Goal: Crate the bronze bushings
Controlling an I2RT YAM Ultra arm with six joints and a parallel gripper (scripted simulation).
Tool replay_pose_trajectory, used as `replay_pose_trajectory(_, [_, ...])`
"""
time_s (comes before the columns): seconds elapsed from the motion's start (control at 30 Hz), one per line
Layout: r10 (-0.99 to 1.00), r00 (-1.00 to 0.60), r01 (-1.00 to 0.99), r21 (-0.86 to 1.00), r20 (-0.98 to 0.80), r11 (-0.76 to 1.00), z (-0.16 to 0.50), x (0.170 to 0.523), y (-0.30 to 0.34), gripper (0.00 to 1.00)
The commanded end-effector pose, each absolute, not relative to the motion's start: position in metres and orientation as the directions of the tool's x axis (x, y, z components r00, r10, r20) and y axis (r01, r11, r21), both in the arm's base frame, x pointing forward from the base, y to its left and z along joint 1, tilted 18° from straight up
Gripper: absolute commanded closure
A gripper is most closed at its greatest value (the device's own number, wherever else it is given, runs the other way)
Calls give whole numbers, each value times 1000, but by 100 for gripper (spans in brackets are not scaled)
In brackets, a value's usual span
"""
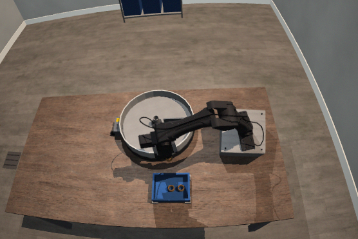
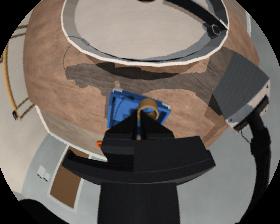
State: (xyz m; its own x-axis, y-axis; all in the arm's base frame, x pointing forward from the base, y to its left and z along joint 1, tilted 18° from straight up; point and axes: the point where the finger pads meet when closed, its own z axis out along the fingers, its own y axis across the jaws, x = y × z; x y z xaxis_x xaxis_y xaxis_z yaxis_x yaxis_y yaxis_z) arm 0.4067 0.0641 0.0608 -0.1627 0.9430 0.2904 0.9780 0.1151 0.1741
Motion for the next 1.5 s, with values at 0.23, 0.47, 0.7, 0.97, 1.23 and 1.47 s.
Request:
replay_pose_trajectory(0.23, [955, -70, 994, 98, 288, 43, 77, 434, 106, 100])
replay_pose_trajectory(0.47, [955, -70, 994, 100, 289, 43, 88, 452, 134, 100])
replay_pose_trajectory(0.7, [955, -70, 994, 100, 289, 42, 93, 460, 147, 100])
replay_pose_trajectory(0.97, [956, -58, 994, 101, 289, 30, 97, 470, 154, 100])
replay_pose_trajectory(1.23, [955, -69, 994, 101, 289, 41, 99, 471, 163, 100])
replay_pose_trajectory(1.47, [955, -61, 994, 101, 289, 33, 99, 473, 160, 100])
